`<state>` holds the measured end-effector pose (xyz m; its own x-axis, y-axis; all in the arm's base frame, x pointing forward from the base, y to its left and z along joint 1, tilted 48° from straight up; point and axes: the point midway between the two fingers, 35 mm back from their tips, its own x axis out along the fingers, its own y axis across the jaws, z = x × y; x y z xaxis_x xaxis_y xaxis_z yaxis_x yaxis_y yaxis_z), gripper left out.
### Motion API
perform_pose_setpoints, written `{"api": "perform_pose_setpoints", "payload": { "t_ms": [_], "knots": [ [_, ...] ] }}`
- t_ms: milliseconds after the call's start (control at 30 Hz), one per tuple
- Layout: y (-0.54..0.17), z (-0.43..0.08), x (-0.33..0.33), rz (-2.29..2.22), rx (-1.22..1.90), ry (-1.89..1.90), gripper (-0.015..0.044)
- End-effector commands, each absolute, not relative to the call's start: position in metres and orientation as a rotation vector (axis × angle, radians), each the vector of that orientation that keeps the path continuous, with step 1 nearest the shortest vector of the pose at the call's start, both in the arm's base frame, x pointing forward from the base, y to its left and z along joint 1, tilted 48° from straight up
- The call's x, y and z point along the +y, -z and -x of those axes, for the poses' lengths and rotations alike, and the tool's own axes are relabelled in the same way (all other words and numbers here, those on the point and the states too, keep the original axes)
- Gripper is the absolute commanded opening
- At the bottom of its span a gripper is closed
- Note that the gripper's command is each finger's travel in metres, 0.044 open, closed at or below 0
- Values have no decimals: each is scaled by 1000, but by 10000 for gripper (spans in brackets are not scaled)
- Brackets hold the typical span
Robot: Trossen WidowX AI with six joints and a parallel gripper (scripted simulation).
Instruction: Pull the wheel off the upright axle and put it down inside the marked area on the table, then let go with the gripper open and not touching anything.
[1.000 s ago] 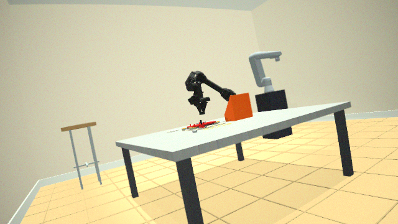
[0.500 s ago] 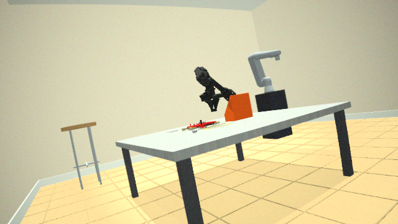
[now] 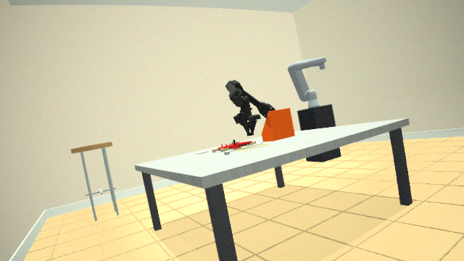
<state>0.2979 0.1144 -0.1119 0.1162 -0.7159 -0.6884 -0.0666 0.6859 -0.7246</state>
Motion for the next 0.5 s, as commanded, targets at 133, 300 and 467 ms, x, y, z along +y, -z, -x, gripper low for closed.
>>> {"api": "perform_pose_setpoints", "payload": {
  "t_ms": [133, 300, 467],
  "knots": [
    [146, -301, 76, 723, 1403, 547, 0],
    [160, -301, 58, 726, 1402, 551, 0],
    [157, -301, 60, 718, 1408, 556, 79]
  ]
}}
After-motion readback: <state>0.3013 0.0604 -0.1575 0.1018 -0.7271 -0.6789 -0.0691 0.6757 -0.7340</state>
